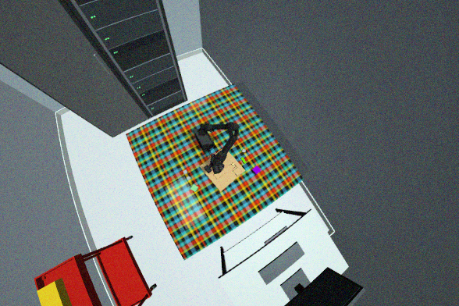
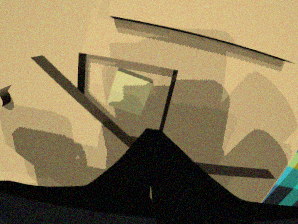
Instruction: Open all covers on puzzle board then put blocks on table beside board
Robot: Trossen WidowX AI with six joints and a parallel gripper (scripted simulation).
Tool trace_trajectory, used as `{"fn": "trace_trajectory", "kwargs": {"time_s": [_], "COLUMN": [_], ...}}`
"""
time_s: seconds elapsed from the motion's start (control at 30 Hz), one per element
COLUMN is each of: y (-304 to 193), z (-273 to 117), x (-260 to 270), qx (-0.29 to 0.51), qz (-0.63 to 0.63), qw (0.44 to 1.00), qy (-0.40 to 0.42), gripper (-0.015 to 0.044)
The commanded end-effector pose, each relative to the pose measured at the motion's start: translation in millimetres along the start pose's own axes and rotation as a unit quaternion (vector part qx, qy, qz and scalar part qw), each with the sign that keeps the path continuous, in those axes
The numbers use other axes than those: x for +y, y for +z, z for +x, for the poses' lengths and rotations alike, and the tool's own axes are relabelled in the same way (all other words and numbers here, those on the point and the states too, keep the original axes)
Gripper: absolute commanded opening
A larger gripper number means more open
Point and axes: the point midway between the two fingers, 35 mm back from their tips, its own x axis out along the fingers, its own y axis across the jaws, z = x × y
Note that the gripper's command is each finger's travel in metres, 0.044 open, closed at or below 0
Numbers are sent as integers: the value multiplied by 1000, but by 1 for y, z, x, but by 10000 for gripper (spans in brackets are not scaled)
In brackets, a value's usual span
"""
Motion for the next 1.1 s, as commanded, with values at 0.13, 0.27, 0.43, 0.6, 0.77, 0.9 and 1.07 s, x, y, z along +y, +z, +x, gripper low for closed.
{"fn": "trace_trajectory", "kwargs": {"time_s": [0.13, 0.27, 0.43, 0.6, 0.77, 0.9, 1.07], "y": [-14, -15, -20, -26, -32, -34, -37], "z": [1, 1, 1, 1, 1, 1, 1], "x": [3, 3, 6, 9, 12, 13, 16], "qx": [2, 2, 3, 3, 3, 3, 3], "qz": [1, 1, 1, 1, 1, 1, 1], "qw": [1000, 1000, 1000, 1000, 1000, 1000, 1000], "qy": [-1, -1, 0, 0, 0, 0, 0], "gripper": [0, 0, 0, 0, 0, 0, 0]}}
